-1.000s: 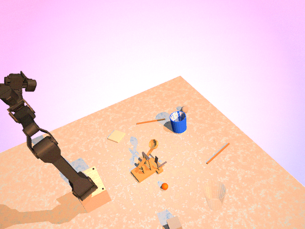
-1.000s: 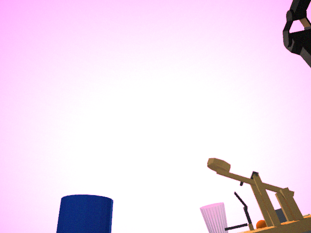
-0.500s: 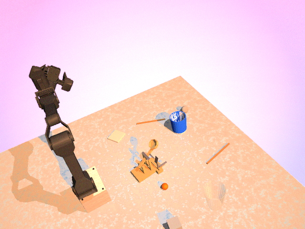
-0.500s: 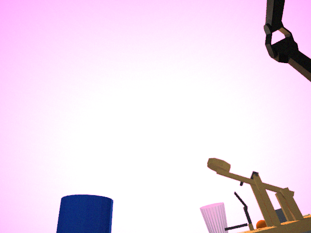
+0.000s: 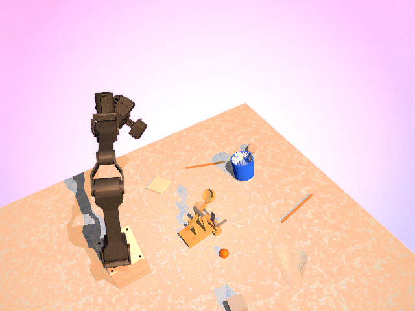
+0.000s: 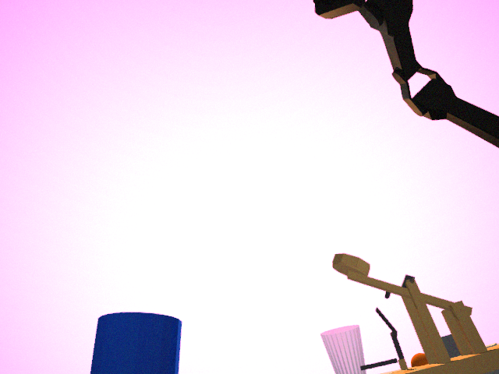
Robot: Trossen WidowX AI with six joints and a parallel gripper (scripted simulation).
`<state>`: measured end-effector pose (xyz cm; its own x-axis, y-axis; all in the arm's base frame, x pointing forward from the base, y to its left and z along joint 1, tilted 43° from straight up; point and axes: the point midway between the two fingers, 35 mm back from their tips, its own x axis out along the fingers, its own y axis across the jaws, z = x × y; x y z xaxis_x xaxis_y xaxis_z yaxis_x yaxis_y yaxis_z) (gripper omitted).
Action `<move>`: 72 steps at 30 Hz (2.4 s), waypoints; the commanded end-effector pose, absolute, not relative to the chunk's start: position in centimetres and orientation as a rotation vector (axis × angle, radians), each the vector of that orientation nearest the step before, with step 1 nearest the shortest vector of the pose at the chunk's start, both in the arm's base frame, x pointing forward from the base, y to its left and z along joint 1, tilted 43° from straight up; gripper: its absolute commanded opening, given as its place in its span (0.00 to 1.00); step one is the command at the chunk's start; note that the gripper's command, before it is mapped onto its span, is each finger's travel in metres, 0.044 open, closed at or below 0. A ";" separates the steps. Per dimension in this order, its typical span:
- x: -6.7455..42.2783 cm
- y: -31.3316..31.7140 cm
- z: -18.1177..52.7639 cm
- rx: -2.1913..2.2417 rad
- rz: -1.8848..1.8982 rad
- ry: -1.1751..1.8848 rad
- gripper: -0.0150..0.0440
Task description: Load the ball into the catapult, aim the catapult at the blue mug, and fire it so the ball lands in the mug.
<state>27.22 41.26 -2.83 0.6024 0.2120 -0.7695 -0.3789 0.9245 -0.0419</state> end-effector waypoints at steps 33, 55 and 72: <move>32.1 2.3 1.7 -0.609 -0.569 1.550 1.00; 32.1 2.3 1.7 -0.609 -0.569 1.550 0.25; 32.4 2.1 1.3 -0.609 -0.568 1.550 0.25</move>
